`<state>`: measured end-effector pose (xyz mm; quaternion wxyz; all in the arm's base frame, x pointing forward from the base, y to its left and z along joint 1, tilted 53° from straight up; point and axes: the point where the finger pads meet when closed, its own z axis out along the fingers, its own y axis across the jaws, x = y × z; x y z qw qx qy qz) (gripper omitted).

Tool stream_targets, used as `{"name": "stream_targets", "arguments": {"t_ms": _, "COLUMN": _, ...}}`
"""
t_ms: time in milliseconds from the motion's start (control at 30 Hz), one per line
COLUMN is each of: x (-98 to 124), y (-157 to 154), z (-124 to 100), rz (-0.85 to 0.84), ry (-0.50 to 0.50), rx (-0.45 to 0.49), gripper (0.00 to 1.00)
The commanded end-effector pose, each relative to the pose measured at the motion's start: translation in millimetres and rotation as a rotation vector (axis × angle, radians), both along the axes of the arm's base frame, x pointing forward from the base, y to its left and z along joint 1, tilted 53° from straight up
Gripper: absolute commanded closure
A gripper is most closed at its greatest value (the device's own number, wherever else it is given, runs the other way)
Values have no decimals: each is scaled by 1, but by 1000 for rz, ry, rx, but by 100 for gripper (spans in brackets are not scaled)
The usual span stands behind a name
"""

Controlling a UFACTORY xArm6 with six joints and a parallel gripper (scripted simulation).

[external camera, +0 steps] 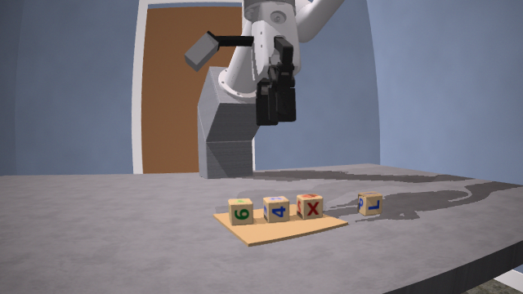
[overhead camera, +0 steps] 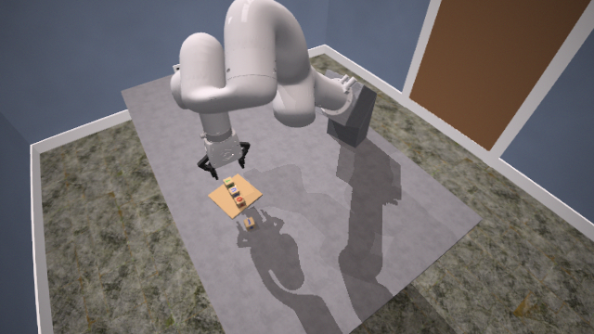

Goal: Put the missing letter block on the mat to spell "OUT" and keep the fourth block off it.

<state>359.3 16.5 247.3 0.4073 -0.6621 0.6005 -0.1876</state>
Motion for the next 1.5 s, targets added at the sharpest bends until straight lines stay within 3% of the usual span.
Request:
{"name": "stream_targets", "arguments": {"t_ms": 0, "x": -17, "y": -8, "z": 15, "rz": 1, "ry": 0, "rx": -1, "gripper": 0}}
{"name": "stream_targets", "arguments": {"t_ms": 267, "x": -40, "y": -17, "z": 33, "rz": 1, "ry": 0, "rx": -1, "gripper": 0}}
{"name": "stream_targets", "arguments": {"t_ms": 1467, "x": -41, "y": -18, "z": 35, "rz": 0, "ry": 0, "rx": -1, "gripper": 0}}
